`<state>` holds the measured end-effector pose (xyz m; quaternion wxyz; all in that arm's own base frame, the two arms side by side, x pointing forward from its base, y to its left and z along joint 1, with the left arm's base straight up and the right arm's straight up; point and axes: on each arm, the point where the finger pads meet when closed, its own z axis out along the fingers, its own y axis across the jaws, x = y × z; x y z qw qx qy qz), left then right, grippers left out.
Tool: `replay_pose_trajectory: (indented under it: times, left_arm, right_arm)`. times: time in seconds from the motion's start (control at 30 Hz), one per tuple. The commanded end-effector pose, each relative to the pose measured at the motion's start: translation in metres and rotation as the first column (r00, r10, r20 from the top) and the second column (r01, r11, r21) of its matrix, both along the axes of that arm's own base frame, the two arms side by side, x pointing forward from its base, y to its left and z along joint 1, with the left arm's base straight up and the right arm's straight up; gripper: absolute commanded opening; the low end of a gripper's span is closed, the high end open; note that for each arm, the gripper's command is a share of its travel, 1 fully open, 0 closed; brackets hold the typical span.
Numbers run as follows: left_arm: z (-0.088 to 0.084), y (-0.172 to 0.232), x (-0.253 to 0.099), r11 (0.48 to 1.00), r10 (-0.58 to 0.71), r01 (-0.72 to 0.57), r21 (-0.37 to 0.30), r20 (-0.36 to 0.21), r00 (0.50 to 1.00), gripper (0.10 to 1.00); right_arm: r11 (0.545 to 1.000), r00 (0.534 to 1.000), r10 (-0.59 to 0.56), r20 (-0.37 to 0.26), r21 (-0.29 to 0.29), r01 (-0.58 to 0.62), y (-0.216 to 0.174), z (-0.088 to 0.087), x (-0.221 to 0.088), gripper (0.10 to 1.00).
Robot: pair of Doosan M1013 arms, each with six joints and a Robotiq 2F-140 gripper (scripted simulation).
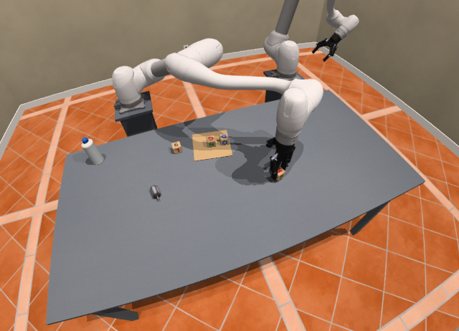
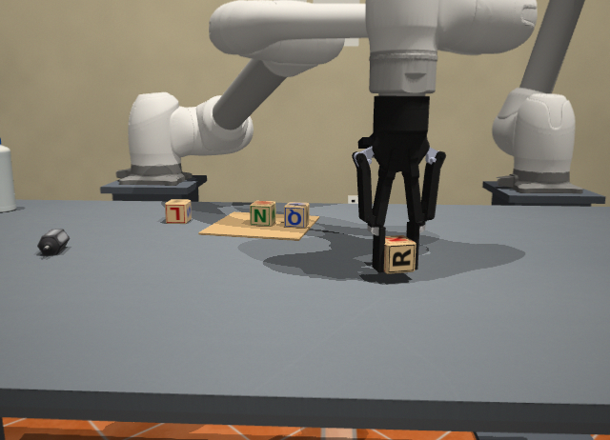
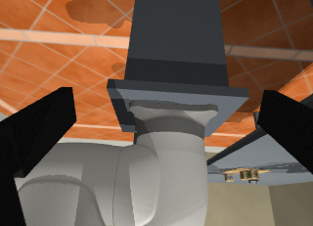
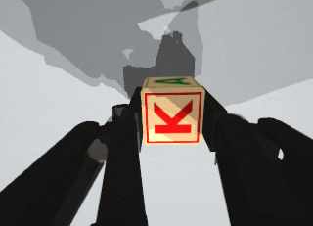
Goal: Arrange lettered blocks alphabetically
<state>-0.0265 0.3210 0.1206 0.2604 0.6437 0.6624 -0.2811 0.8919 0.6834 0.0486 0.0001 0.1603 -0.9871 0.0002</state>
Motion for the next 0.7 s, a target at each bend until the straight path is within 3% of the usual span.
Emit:
replay_pose_trajectory:
  times: [0.0, 0.03, 0.2, 0.33, 0.67]
  left_arm:
    - [0.000, 0.000, 0.000, 1.000, 0.000, 0.000, 0.001, 0.000, 1.000, 1.000]
    - [0.000, 0.000, 0.000, 1.000, 0.000, 0.000, 0.001, 0.000, 1.000, 1.000]
    - [0.000, 0.000, 0.000, 1.000, 0.000, 0.000, 0.001, 0.000, 1.000, 1.000]
    - [0.000, 0.000, 0.000, 1.000, 0.000, 0.000, 0.001, 0.000, 1.000, 1.000]
    - [0.000, 0.000, 0.000, 1.000, 0.000, 0.000, 0.001, 0.000, 1.000, 1.000]
  right_arm:
    - [1.000, 1.000, 0.000, 0.001, 0.002, 0.000, 0.000, 0.022, 0.000, 0.330]
    - [1.000, 1.000, 0.000, 0.001, 0.002, 0.000, 0.000, 0.022, 0.000, 0.330]
    - [1.000, 1.000, 0.000, 0.001, 0.002, 0.000, 0.000, 0.060, 0.000, 0.330]
    - [1.000, 1.000, 0.000, 0.001, 0.002, 0.000, 0.000, 0.079, 0.000, 0.330]
    - [1.000, 1.000, 0.000, 0.001, 0.002, 0.000, 0.000, 0.085, 0.000, 0.330]
